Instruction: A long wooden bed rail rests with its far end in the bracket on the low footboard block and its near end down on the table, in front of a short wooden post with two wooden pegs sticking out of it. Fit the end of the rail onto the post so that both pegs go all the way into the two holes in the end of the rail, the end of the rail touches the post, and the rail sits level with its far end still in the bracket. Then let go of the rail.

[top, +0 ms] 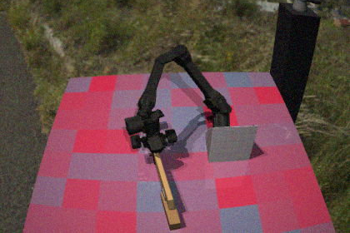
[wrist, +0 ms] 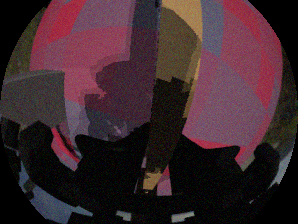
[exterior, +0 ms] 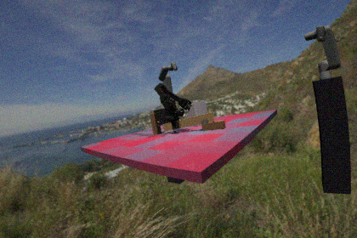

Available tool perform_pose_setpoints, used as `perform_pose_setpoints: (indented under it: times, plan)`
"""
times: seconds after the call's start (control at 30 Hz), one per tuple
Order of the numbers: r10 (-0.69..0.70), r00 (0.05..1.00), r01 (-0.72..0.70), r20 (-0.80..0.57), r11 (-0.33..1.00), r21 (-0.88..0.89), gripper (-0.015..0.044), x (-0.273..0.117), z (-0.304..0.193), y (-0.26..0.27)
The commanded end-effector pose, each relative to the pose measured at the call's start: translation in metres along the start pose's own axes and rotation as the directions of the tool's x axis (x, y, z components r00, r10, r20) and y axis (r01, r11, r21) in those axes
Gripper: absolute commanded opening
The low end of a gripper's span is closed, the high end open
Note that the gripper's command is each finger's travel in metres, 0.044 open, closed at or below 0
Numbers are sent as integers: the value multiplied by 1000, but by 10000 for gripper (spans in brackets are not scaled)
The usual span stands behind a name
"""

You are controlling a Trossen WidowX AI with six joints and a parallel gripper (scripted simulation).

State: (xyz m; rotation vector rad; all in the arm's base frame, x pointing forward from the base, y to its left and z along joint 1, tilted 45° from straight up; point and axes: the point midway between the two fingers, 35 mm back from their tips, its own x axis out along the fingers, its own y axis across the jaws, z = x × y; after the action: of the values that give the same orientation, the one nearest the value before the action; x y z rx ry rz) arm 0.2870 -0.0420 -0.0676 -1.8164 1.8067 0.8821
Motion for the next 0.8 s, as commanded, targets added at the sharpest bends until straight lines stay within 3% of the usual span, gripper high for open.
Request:
perform_pose_setpoints:
  times: [0.0,0.77]
  plan:
    - [-8,1000,8,14,1000,1,0,-6,2,-2]
    - [-8,1000,8,15,1000,1,0,-18,2,-2]
